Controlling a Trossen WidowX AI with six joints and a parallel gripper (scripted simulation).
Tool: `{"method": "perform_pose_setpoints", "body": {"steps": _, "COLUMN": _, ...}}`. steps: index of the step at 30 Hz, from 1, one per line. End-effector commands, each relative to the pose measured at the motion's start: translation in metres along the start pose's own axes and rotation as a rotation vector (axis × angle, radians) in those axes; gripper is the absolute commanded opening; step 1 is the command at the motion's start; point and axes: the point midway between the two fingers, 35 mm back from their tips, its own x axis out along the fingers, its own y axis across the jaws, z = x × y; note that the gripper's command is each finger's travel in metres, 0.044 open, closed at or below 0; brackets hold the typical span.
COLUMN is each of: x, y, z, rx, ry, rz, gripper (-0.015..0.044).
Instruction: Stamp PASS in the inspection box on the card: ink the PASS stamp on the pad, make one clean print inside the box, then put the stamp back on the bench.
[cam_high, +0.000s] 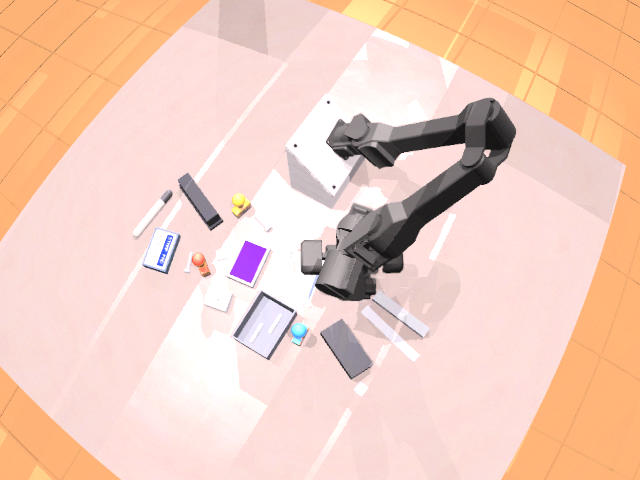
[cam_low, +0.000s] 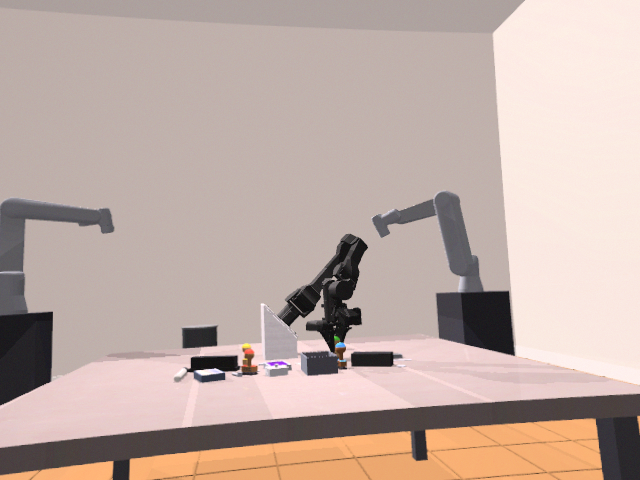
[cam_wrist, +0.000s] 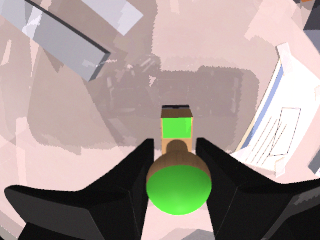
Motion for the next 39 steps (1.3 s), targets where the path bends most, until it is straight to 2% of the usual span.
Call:
{"method": "perform_pose_setpoints", "body": {"steps": 1, "x": 0.003, "y": 0.001, "z": -0.003, "rx": 0.009, "ry": 0.003, "rz": 0.006, "gripper": 0.0000}}
{"method": "perform_pose_setpoints", "body": {"steps": 11, "x": 0.000, "y": 0.000, "z": 0.000, "rx": 0.000, "ry": 0.000, "rz": 0.000, "gripper": 0.0263}}
{"method": "perform_pose_setpoints", "body": {"steps": 15, "x": -0.007, "y": -0.002, "z": 0.001, "rx": 0.001, "ry": 0.002, "rz": -0.005, "gripper": 0.0269}}
{"method": "perform_pose_setpoints", "body": {"steps": 22, "x": -0.098, "y": -0.002, "z": 0.001, "rx": 0.010, "ry": 0.012, "rz": -0.009, "gripper": 0.0269}}
{"method": "perform_pose_setpoints", "body": {"steps": 25, "x": -0.114, "y": 0.002, "z": -0.001, "rx": 0.011, "ry": 0.008, "rz": 0.001, "gripper": 0.0269}}
{"method": "perform_pose_setpoints", "body": {"steps": 39, "x": -0.117, "y": 0.003, "z": -0.001, "rx": 0.011, "ry": 0.007, "rz": 0.002, "gripper": 0.0269}}
